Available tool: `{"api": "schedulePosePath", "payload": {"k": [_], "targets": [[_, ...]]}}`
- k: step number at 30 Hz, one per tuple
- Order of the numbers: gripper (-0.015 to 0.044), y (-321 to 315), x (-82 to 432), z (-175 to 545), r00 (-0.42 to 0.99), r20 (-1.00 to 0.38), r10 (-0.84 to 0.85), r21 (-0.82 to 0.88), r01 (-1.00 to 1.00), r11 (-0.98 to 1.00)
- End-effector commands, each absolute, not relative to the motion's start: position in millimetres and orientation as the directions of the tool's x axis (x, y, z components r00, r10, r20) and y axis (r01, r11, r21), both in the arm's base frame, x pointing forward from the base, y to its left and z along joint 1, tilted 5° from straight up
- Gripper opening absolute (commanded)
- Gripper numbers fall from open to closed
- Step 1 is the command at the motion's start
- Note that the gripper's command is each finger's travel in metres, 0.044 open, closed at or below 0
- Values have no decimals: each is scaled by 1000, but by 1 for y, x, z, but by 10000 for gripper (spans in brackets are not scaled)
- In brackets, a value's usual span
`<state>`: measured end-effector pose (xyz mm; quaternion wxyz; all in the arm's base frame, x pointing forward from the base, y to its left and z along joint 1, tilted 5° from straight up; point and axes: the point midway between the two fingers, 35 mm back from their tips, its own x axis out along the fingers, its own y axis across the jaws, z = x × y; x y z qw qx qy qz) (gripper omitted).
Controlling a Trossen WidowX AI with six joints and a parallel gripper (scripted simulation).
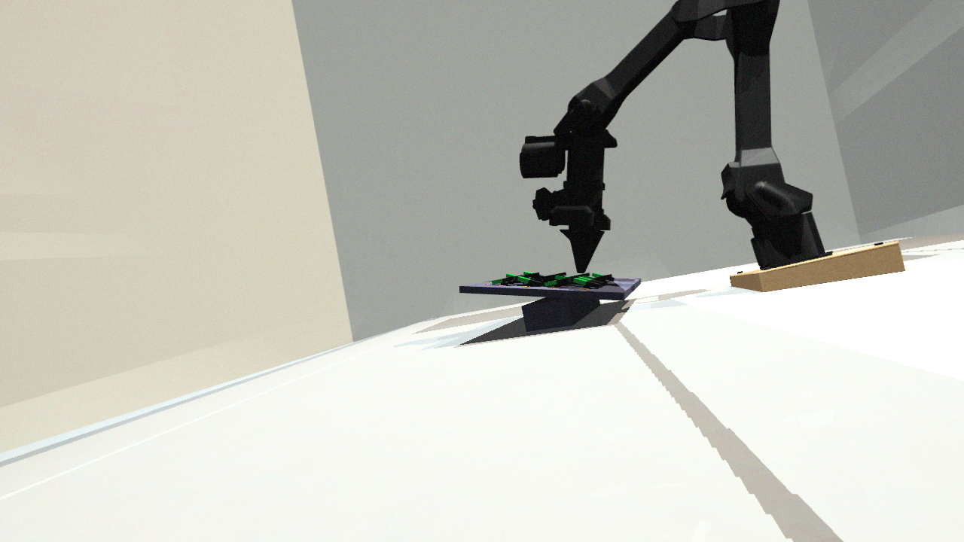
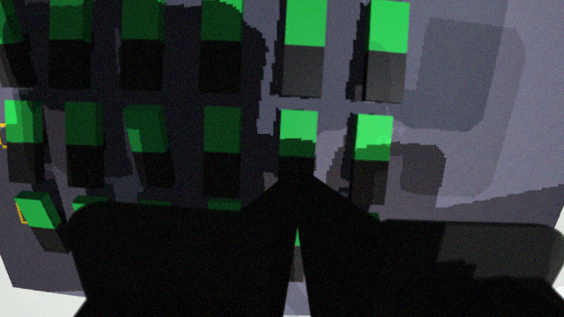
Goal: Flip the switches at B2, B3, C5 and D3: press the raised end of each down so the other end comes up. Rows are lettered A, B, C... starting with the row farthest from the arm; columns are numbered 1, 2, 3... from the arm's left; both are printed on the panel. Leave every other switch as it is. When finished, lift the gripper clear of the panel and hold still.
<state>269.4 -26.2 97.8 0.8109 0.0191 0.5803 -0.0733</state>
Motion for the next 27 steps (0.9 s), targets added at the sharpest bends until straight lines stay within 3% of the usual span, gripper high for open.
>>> {"api": "schedulePosePath", "payload": {"k": [1,27], "targets": [[0,-25,270,96,314,-945,-91,-51,134,990],[0,-26,271,93,314,-945,-91,-51,134,990]]}}
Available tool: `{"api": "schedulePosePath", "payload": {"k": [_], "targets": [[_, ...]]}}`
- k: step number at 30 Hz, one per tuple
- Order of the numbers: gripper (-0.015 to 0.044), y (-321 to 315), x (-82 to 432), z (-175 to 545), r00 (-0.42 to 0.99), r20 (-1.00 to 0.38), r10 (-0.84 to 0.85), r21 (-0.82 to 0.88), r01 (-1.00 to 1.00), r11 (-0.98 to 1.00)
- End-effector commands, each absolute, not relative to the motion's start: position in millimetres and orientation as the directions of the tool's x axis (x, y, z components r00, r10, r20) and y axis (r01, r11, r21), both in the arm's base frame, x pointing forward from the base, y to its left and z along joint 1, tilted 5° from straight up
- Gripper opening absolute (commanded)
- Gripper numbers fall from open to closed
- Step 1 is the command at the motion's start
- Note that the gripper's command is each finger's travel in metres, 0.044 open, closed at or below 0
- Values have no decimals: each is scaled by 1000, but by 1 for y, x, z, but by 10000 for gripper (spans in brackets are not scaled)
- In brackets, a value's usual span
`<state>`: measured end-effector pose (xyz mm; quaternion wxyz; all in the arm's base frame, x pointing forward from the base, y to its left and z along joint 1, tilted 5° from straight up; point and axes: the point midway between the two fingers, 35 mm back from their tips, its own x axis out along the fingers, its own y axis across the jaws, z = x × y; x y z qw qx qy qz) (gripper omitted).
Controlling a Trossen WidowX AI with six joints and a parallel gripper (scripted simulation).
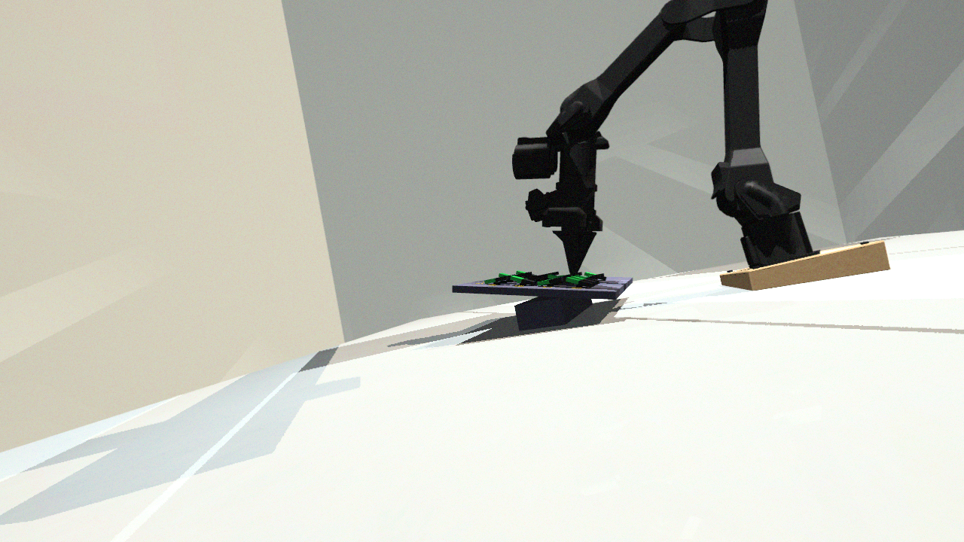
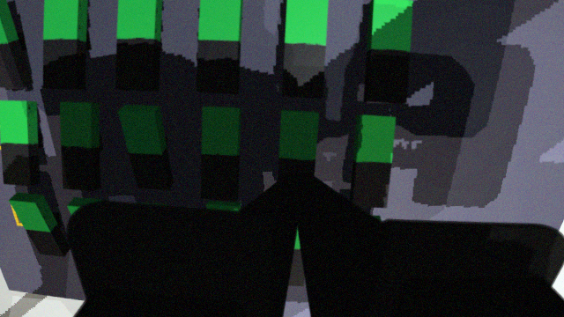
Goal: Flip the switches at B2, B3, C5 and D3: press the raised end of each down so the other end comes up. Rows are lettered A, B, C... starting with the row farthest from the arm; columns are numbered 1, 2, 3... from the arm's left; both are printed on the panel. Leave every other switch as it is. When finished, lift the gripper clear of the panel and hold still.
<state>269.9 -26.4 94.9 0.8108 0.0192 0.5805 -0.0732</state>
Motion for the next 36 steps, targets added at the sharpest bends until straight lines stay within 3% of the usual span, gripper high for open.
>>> {"api": "schedulePosePath", "payload": {"k": [1,13,20,26,36], "targets": [[0,-26,271,93,314,-945,-91,-51,134,990],[0,-26,271,91,314,-945,-91,-51,134,990],[0,-20,254,152,290,-953,-88,-50,134,990],[0,-18,253,154,289,-953,-87,-50,134,990],[0,39,240,145,287,-954,-81,-44,133,990]]}}
